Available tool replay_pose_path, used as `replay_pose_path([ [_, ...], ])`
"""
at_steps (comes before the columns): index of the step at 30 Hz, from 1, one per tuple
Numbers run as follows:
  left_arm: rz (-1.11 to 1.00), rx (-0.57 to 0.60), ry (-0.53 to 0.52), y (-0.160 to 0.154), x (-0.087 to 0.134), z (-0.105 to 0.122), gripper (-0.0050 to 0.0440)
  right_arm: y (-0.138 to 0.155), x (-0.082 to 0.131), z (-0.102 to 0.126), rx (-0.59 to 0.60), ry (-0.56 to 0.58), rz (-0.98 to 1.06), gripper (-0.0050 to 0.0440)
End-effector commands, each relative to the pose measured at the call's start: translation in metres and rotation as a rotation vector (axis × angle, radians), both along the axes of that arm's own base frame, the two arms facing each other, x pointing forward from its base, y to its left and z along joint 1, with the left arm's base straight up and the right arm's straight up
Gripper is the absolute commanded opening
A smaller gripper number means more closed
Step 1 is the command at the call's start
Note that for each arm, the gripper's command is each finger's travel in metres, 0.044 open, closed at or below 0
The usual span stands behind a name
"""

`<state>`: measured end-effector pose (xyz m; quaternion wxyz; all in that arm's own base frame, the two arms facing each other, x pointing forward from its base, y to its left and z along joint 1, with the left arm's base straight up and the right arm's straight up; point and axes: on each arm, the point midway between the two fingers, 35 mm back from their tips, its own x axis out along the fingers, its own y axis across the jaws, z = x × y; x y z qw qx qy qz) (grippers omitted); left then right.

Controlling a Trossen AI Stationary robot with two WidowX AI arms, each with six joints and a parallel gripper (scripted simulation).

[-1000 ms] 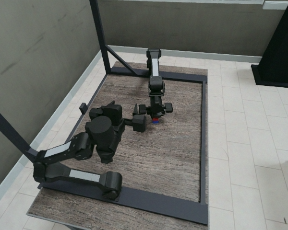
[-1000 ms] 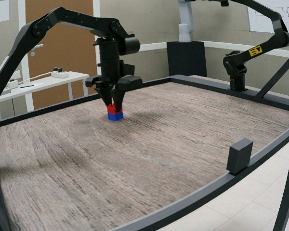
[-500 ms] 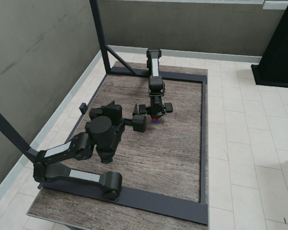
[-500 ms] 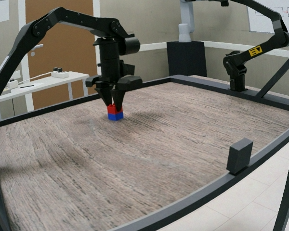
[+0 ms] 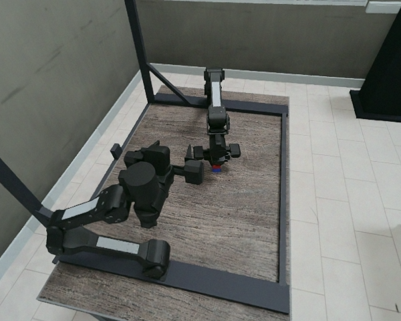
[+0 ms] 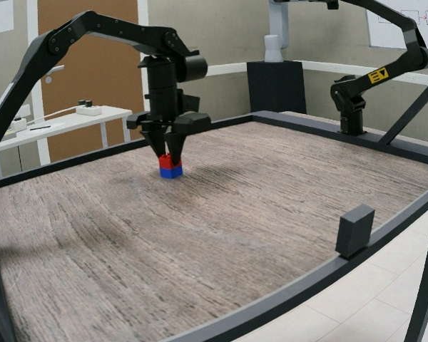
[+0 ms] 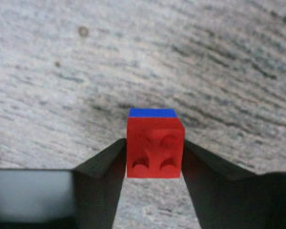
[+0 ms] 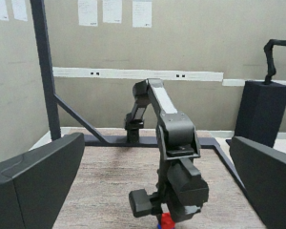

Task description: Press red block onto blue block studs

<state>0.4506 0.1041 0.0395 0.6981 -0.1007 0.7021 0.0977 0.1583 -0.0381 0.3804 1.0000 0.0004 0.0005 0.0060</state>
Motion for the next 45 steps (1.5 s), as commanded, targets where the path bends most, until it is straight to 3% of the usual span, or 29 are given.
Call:
replay_pose_path([
  [1,-0.004,0.007,-0.036,0.0,0.004,0.014,0.024,0.0,0.0,0.001,-0.001,-0.001,0.002,0.04],
  [3,-0.004,0.007,-0.036,0.0,0.004,0.014,0.0288,0.0,0.0,0.001,-0.001,-0.001,0.002,0.04],
  [5,-0.004,0.007,-0.036,0.0,0.004,0.014,0.0288,0.0,0.0,0.001,-0.001,-0.001,0.002,0.04],
  [10,-0.004,0.007,-0.036,0.0,0.004,0.014,0.04,0.0,0.0,0.001,-0.001,-0.001,0.002,0.04],
  [17,-0.004,0.007,-0.036,0.0,0.004,0.014,0.04,0.0,0.0,0.001,-0.001,-0.001,0.002,0.04],
  [22,-0.004,0.012,-0.055,0.002,0.007,0.03,0.04,0.0,0.0,0.001,-0.001,-0.001,0.002,0.04],
  [26,-0.004,0.014,-0.065,0.002,0.004,0.06,0.04,0.0,0.0,0.001,-0.001,-0.001,0.002,0.04],
  [30,-0.004,0.01,-0.048,0.001,0.004,0.055,0.04,0.0,0.0,0.001,-0.001,-0.001,0.002,0.04],
  [37,-0.01,0.014,-0.085,-0.002,-0.003,0.105,0.04,0.0,0.0,0.001,-0.001,-0.001,0.002,0.04],
  [45,-0.007,0.012,-0.07,-0.002,-0.004,0.101,0.04,0.0,0.0,0.001,-0.001,-0.001,0.002,0.04],
])
